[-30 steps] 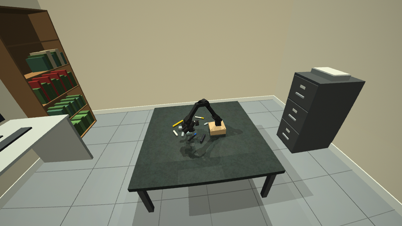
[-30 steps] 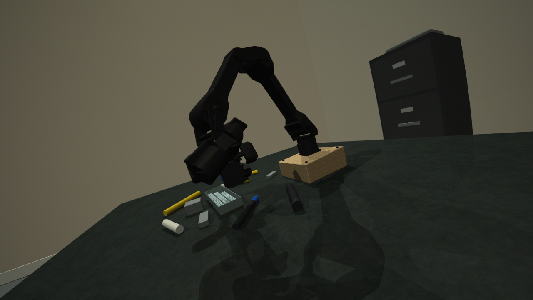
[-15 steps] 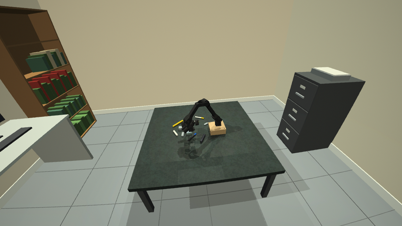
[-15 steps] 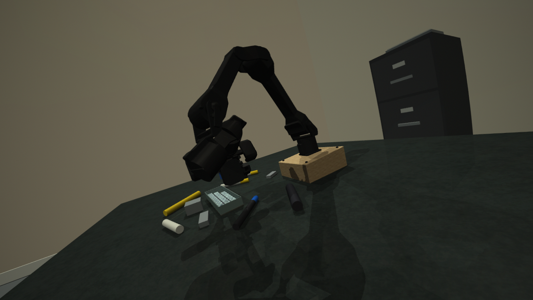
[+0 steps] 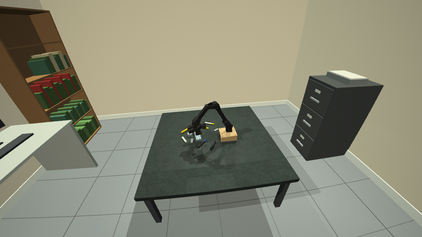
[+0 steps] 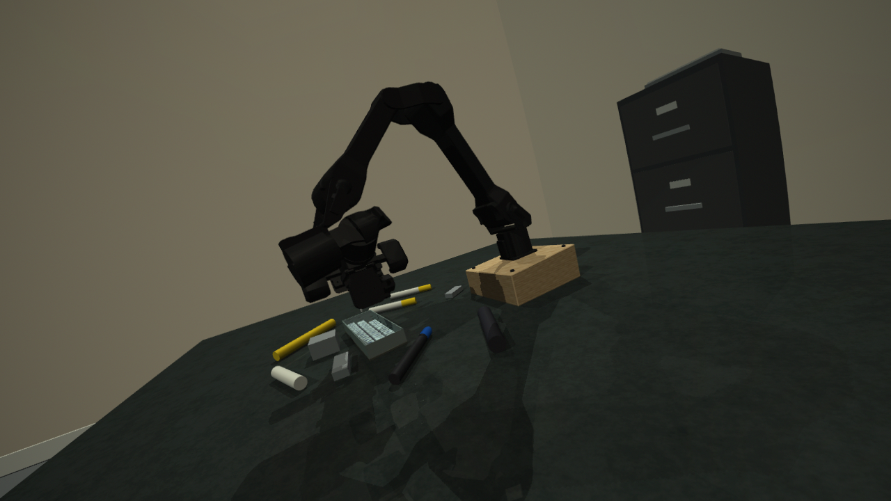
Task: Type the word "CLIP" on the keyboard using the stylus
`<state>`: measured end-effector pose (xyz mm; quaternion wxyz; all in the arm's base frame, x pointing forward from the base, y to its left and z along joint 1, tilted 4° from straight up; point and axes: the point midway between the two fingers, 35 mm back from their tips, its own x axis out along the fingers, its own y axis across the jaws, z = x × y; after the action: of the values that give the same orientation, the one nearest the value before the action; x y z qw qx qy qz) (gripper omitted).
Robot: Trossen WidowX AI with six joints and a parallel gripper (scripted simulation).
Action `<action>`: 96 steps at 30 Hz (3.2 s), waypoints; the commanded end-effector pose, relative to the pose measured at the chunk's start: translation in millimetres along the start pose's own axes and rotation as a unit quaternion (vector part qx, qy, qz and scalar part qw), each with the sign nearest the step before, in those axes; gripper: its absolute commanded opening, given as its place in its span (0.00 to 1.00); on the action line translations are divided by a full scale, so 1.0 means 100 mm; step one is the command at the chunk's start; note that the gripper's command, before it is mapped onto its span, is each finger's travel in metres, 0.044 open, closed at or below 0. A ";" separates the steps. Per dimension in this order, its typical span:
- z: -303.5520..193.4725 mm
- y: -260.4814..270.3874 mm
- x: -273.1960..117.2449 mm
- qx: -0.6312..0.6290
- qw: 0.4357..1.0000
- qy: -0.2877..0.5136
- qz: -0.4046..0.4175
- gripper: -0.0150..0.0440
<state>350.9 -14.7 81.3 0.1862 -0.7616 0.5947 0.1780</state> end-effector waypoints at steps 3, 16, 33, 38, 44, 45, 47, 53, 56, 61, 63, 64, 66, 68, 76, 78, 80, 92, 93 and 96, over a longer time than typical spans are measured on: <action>-0.23 -0.02 0.20 0.006 1.000 0.010 -0.001 0.25; -0.05 -0.02 0.31 0.006 1.000 0.009 -0.001 0.25; -0.05 -0.02 0.31 0.006 1.000 0.009 -0.001 0.25; -0.05 -0.02 0.31 0.006 1.000 0.009 -0.001 0.25; -0.05 -0.03 0.32 0.006 1.000 0.009 -0.001 0.39; -0.05 -0.03 0.32 0.006 1.000 0.009 -0.001 0.39; -0.05 -0.03 0.32 0.006 1.000 0.009 -0.001 0.39; -0.03 -0.03 0.34 0.006 1.000 0.009 -0.001 0.39; -0.01 -0.03 0.35 0.006 1.000 0.009 -0.001 0.39; 0.01 -0.03 0.36 0.006 1.000 0.009 -0.001 0.39; 0.01 -0.03 0.36 0.006 1.000 0.009 -0.001 0.39; 0.02 -0.03 0.36 0.006 1.000 0.009 -0.001 0.39; 0.02 -0.03 0.37 0.006 1.000 0.009 -0.001 0.39; 0.03 -0.03 0.37 0.006 1.000 0.009 -0.001 0.39; 0.05 -0.03 0.39 0.006 1.000 0.009 -0.001 0.39; 0.05 -0.03 0.39 0.006 1.000 0.009 -0.001 0.39; 0.06 -0.03 0.39 0.006 1.000 0.009 -0.001 0.39; 0.10 -0.03 0.42 0.006 1.000 0.009 -0.001 0.39; 0.11 -0.03 0.42 0.006 1.000 0.009 -0.001 0.39; 0.12 -0.03 0.42 0.006 1.000 0.009 -0.001 0.39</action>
<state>363.3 -43.1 53.5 0.1903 -0.7622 0.5958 0.1671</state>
